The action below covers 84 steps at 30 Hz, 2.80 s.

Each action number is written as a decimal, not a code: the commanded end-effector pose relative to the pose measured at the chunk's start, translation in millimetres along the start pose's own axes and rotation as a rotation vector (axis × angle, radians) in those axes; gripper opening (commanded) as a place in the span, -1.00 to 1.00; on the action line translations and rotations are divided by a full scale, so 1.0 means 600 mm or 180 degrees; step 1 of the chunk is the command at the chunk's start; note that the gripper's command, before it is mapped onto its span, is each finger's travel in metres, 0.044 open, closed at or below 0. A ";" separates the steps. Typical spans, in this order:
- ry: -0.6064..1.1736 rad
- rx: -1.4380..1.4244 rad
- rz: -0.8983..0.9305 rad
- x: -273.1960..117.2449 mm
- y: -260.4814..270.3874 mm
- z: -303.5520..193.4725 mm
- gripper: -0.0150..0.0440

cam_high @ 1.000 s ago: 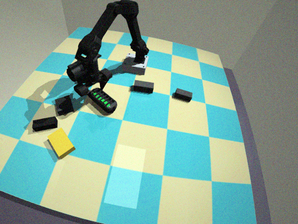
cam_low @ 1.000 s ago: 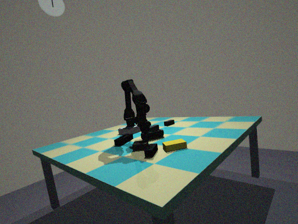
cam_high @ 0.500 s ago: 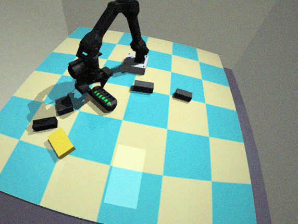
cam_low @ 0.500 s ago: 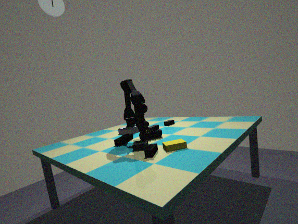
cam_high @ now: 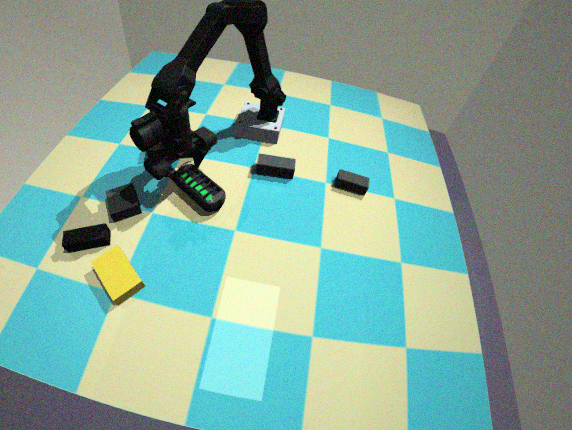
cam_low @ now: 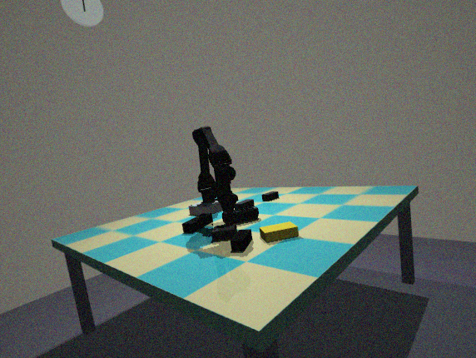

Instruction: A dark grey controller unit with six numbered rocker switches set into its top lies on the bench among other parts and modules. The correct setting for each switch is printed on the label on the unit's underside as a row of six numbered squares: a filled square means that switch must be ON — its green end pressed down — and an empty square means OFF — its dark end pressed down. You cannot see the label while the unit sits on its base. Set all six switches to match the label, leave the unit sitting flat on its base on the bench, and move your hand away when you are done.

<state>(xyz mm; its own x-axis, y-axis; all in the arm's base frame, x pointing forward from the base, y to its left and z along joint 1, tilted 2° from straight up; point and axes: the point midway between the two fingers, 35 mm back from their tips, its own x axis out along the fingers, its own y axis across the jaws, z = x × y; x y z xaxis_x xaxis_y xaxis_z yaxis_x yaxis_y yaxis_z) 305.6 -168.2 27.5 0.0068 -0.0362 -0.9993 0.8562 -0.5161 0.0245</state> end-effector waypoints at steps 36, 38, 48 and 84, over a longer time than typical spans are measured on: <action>-0.0007 0.0063 -0.0003 -0.038 -0.077 -0.094 -0.49; -0.0007 0.0063 -0.0003 -0.038 -0.077 -0.094 -0.49; -0.0014 0.0054 -0.0012 -0.037 -0.077 -0.094 -0.49; -0.0017 0.0042 -0.0018 -0.119 -0.077 -0.094 -0.40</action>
<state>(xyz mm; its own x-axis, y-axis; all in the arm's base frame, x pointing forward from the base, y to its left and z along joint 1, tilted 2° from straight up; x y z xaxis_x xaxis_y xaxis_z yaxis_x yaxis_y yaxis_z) 294.5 -93.5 96.3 -0.0010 -0.0378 -0.9993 0.8493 -0.5276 0.0191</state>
